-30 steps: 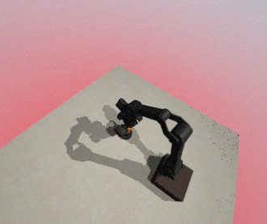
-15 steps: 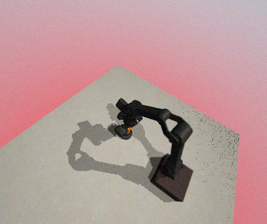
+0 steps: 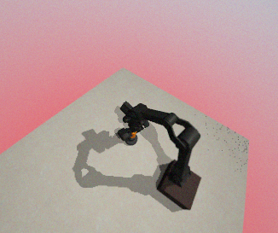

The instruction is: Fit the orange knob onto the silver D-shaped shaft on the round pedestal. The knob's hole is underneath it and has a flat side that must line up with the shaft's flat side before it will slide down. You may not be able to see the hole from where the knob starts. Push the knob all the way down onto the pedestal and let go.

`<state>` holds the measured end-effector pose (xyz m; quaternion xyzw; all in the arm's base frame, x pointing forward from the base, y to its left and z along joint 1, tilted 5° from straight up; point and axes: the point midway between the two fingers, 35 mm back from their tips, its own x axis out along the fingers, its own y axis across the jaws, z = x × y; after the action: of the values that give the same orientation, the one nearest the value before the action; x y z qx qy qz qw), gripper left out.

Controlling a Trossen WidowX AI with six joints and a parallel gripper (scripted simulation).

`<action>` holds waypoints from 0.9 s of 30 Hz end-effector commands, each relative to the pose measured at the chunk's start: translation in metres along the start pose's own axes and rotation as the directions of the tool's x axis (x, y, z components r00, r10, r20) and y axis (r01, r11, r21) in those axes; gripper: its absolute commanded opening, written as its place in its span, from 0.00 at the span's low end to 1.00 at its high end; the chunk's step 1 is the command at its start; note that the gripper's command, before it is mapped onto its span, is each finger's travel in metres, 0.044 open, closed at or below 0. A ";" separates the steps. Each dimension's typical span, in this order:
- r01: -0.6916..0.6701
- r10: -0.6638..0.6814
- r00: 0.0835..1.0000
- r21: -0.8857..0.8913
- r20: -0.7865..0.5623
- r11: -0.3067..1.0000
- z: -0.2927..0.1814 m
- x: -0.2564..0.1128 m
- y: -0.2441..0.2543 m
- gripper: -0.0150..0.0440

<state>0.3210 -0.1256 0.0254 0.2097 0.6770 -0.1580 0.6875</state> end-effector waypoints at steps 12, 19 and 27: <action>0.001 -0.002 1.000 0.059 0.002 0.998 -0.002 0.003 -0.001 0.25; 0.001 -0.002 1.000 0.059 0.002 0.998 -0.002 0.003 0.000 0.25; 0.001 -0.001 1.000 0.059 0.002 0.998 -0.001 0.003 0.000 0.25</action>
<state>0.3194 -0.1248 0.0218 0.2290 0.6721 -0.1772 0.6815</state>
